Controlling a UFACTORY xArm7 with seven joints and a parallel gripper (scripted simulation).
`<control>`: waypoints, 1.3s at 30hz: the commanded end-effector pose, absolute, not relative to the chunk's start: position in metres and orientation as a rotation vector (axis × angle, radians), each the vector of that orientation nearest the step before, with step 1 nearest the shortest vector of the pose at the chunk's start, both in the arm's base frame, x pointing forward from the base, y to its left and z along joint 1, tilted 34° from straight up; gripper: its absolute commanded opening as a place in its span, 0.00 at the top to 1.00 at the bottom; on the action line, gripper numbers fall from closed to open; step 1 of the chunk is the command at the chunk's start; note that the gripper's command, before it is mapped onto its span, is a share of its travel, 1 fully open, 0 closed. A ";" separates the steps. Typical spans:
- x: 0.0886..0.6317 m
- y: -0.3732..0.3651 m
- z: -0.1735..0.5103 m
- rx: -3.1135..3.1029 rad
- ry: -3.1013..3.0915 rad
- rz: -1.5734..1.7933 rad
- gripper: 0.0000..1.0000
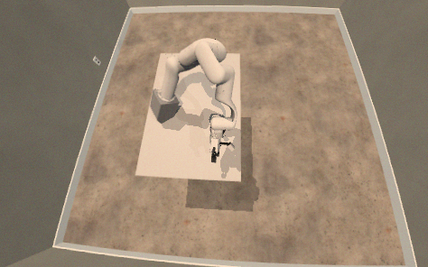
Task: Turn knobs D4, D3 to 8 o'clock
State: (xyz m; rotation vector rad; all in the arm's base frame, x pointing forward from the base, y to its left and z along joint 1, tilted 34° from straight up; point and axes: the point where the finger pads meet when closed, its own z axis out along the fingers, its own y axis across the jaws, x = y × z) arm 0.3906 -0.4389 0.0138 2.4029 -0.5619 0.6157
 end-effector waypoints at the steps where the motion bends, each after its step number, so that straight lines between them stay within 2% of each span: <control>1: 0.392 -0.403 0.020 2.545 -0.617 0.634 0.00; 12: 0.399 -0.324 0.028 2.842 -0.729 0.670 0.00; 26: 0.413 -0.189 0.039 3.346 -0.934 0.714 0.00; 39: 0.414 -0.179 0.041 3.385 -0.952 0.718 0.00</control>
